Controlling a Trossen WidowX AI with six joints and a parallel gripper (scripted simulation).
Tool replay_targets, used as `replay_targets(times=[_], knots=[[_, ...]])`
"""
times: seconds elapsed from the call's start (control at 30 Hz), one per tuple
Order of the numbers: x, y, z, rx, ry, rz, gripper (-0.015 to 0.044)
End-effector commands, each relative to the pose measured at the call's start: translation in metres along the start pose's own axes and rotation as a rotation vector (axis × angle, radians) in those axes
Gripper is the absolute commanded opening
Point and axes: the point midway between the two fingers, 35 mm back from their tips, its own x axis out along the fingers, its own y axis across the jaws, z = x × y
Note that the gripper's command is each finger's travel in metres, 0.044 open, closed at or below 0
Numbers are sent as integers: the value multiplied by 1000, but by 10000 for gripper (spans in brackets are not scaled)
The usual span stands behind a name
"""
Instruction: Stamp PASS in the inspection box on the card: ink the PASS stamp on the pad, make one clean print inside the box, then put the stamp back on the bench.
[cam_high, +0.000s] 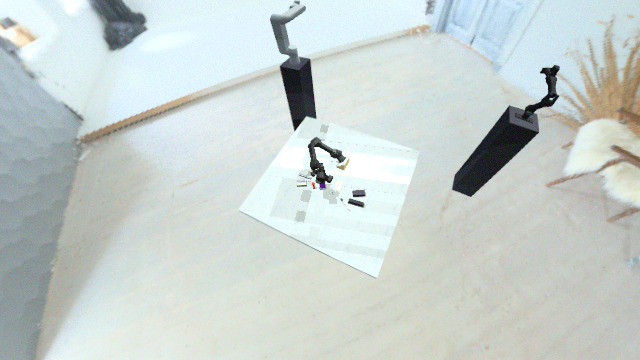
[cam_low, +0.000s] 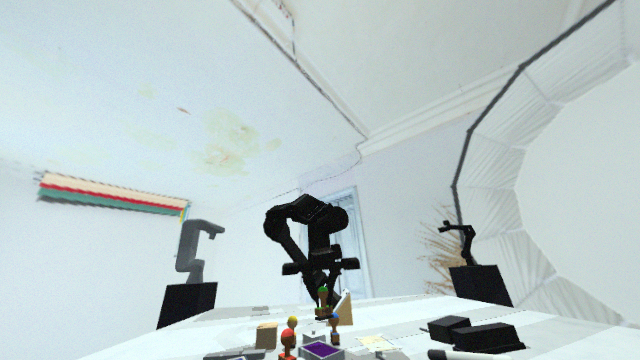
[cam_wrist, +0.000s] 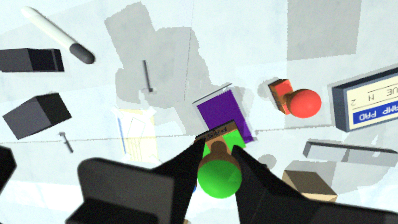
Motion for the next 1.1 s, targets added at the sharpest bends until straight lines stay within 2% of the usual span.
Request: replay_targets(times=[0.0, 1.07], knots=[[2, -12, -7, -6, -2, -7, 0], [20, -12, -6, -4, -3, -7, 0]])
